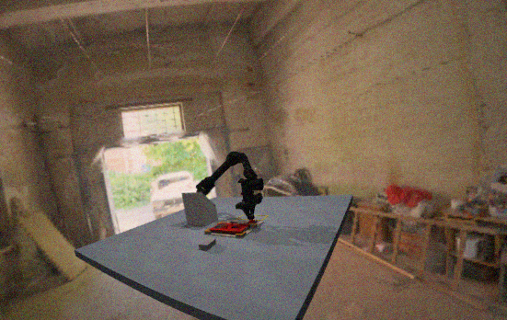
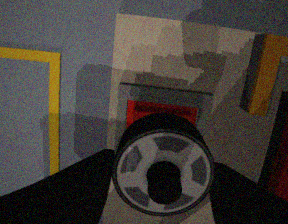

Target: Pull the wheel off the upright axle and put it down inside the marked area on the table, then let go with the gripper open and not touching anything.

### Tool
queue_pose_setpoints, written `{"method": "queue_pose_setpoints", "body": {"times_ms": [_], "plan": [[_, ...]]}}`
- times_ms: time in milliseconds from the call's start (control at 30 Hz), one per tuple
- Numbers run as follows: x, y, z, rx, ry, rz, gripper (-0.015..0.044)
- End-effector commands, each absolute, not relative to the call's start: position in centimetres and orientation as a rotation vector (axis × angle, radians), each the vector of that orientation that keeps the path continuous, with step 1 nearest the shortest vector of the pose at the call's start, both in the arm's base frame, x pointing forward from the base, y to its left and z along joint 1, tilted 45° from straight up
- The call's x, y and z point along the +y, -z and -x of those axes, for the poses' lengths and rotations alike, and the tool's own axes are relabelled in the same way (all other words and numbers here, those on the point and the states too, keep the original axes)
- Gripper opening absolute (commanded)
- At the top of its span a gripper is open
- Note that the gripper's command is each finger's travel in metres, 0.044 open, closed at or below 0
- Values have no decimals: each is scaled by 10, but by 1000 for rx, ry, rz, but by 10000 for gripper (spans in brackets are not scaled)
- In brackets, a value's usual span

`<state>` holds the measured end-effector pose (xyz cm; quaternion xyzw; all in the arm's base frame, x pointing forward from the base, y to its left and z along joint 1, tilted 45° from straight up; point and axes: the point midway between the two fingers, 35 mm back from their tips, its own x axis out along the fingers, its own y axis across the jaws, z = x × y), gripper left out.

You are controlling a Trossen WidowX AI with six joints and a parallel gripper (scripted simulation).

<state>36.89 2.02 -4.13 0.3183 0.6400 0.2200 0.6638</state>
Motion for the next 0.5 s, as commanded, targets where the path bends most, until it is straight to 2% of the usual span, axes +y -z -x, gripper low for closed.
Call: {"method": "queue_pose_setpoints", "body": {"times_ms": [0, 467], "plan": [[18, 40, -368, 1446, -495, -720, 0], [14, 36, -368, 1445, -494, -720, 0]]}}
